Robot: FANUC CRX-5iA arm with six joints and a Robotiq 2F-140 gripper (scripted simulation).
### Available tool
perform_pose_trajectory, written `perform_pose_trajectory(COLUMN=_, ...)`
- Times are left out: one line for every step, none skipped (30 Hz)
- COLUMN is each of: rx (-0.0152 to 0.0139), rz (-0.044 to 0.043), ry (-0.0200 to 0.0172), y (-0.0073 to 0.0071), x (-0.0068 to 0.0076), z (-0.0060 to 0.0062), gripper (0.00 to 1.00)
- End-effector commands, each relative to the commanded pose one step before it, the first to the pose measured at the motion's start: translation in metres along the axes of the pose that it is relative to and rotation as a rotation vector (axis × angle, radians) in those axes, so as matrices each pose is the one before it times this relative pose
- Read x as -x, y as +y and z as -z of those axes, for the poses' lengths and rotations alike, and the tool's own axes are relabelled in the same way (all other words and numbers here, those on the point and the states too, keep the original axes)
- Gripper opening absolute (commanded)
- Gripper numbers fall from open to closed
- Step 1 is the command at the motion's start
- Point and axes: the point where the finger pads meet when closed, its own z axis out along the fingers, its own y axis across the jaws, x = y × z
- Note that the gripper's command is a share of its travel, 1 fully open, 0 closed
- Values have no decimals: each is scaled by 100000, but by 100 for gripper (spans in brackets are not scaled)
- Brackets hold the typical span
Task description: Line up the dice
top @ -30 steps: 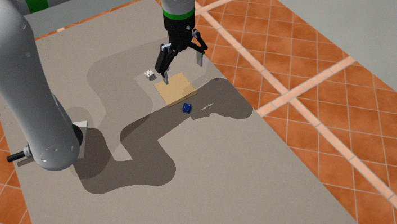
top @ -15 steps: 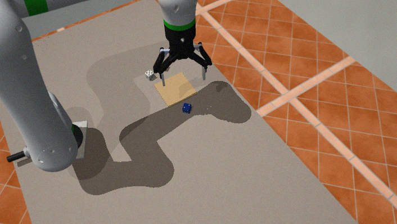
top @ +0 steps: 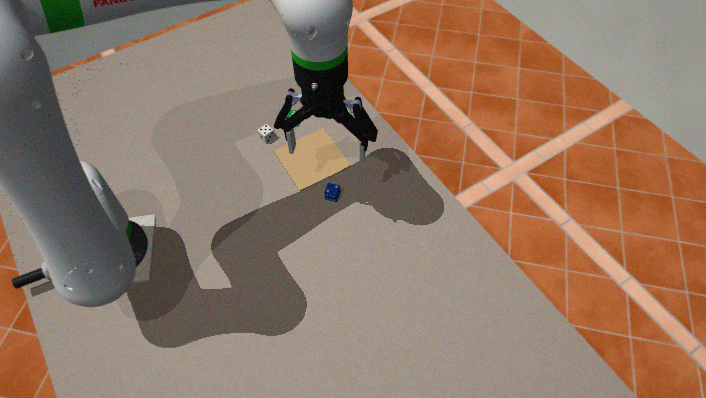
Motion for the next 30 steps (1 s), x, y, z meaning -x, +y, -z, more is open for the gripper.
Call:
perform_pose_trajectory(rx=-275, rz=-3109, ry=94, y=-38, x=-106, z=-117, gripper=100)
perform_pose_trajectory(rx=0, rz=-70, ry=-1, y=-1, x=-3, z=-3, gripper=100)
perform_pose_trajectory(rx=0, rz=-10, ry=0, y=0, x=0, z=0, gripper=100)
perform_pose_trajectory(rx=0, rz=0, ry=0, y=0, x=0, z=0, gripper=100)
perform_pose_trajectory(rx=0, rz=0, ry=0, y=0, x=0, z=0, gripper=100)
perform_pose_trajectory(rx=0, rz=0, ry=0, y=0, x=0, z=0, gripper=100)
perform_pose_trajectory(rx=0, rz=0, ry=0, y=0, x=0, z=0, gripper=100)
perform_pose_trajectory(rx=0, rz=0, ry=0, y=0, x=0, z=0, gripper=100)
perform_pose_trajectory(rx=0, rz=0, ry=0, y=0, x=0, z=0, gripper=100)
perform_pose_trajectory(rx=0, rz=0, ry=0, y=0, x=0, z=0, gripper=100)
perform_pose_trajectory(rx=0, rz=0, ry=0, y=0, x=0, z=0, gripper=100)
perform_pose_trajectory(rx=0, rz=0, ry=0, y=0, x=0, z=0, gripper=100)
perform_pose_trajectory(rx=0, rz=0, ry=0, y=0, x=0, z=0, gripper=100)
perform_pose_trajectory(rx=0, rz=0, ry=0, y=0, x=0, z=0, gripper=100)
perform_pose_trajectory(rx=0, rz=0, ry=0, y=0, x=0, z=-6, gripper=100)
perform_pose_trajectory(rx=0, rz=-1, ry=0, y=0, x=0, z=-38, gripper=100)
perform_pose_trajectory(rx=-1, rz=-2, ry=1, y=0, x=0, z=-94, gripper=100)
perform_pose_trajectory(rx=-2, rz=-3, ry=2, y=0, x=0, z=-166, gripper=100)
perform_pose_trajectory(rx=-2, rz=-3, ry=2, y=0, x=0, z=-248, gripper=100)
perform_pose_trajectory(rx=0, rz=0, ry=0, y=0, x=1, z=-334, gripper=100)
perform_pose_trajectory(rx=0, rz=0, ry=0, y=0, x=1, z=-417, gripper=100)
perform_pose_trajectory(rx=0, rz=0, ry=0, y=0, x=1, z=-493, gripper=100)
perform_pose_trajectory(rx=0, rz=0, ry=0, y=0, x=1, z=-558, gripper=100)
perform_pose_trajectory(rx=0, rz=0, ry=0, y=-1, x=2, z=-610, gripper=100)
perform_pose_trajectory(rx=0, rz=0, ry=0, y=-1, x=2, z=-646, gripper=100)
perform_pose_trajectory(rx=0, rz=0, ry=0, y=0, x=1, z=-664, gripper=100)
perform_pose_trajectory(rx=0, rz=0, ry=0, y=0, x=0, z=0, gripper=100)
perform_pose_trajectory(rx=0, rz=0, ry=0, y=0, x=0, z=0, gripper=100)
perform_pose_trajectory(rx=0, rz=0, ry=0, y=-1, x=2, z=-663, gripper=100)
perform_pose_trajectory(rx=0, rz=0, ry=0, y=0, x=1, z=-645, gripper=100)
